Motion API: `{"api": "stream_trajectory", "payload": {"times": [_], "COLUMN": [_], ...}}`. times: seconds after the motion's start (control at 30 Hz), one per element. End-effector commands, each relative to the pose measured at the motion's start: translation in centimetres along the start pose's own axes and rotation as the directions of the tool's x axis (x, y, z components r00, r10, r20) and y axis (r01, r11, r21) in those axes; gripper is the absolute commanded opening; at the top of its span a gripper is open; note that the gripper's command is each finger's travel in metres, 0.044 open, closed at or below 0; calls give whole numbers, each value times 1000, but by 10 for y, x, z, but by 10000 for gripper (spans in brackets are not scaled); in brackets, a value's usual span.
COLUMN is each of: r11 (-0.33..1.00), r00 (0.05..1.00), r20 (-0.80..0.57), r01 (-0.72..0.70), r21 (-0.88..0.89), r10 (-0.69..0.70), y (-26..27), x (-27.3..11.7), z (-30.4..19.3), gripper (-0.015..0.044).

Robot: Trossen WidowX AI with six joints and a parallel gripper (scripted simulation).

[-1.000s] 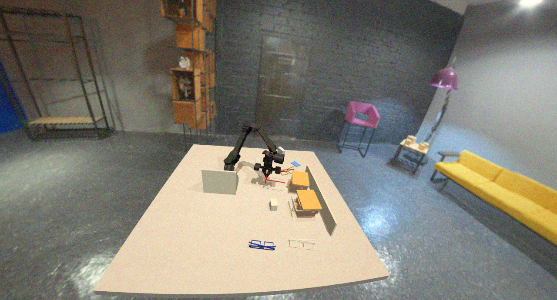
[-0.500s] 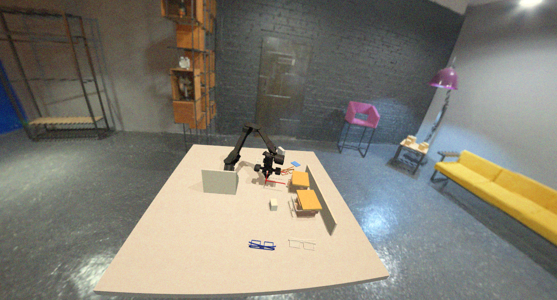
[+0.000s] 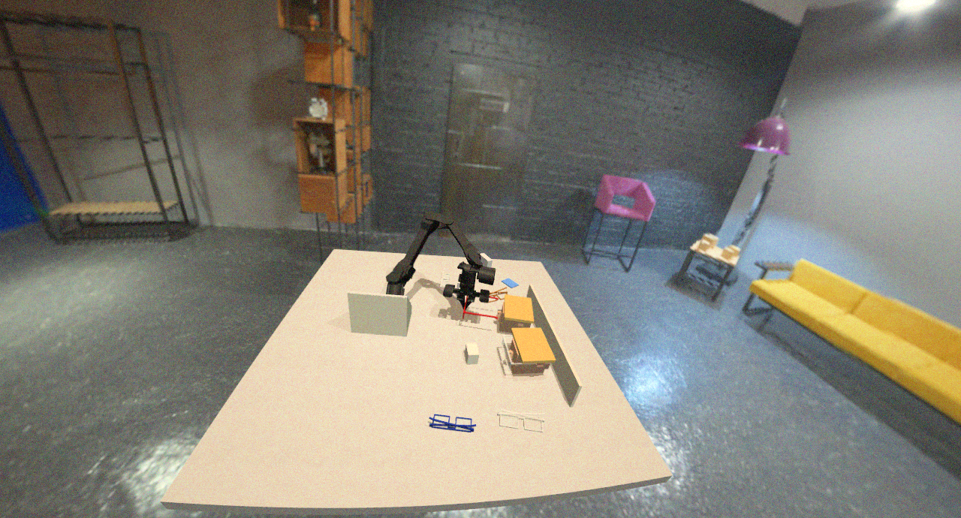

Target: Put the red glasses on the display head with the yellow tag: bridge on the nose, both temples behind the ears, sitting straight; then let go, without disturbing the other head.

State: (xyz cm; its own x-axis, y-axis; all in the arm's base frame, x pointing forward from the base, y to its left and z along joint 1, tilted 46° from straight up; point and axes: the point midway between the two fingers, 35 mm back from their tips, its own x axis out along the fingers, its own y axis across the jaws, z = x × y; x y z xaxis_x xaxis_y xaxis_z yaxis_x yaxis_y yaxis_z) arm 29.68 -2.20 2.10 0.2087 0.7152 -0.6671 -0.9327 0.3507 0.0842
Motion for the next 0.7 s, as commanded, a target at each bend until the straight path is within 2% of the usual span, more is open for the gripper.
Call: {"api": "stream_trajectory", "payload": {"times": [0.0,0.67], "r11": [1000,1000], "r00": [1000,1000], "r20": [4,3], "r01": [-7,-12], "r21": [7,5], "r10": [7,12], "y": [-6,-36], "x": [1,1], "z": [0,0], "gripper": [0,0]}}
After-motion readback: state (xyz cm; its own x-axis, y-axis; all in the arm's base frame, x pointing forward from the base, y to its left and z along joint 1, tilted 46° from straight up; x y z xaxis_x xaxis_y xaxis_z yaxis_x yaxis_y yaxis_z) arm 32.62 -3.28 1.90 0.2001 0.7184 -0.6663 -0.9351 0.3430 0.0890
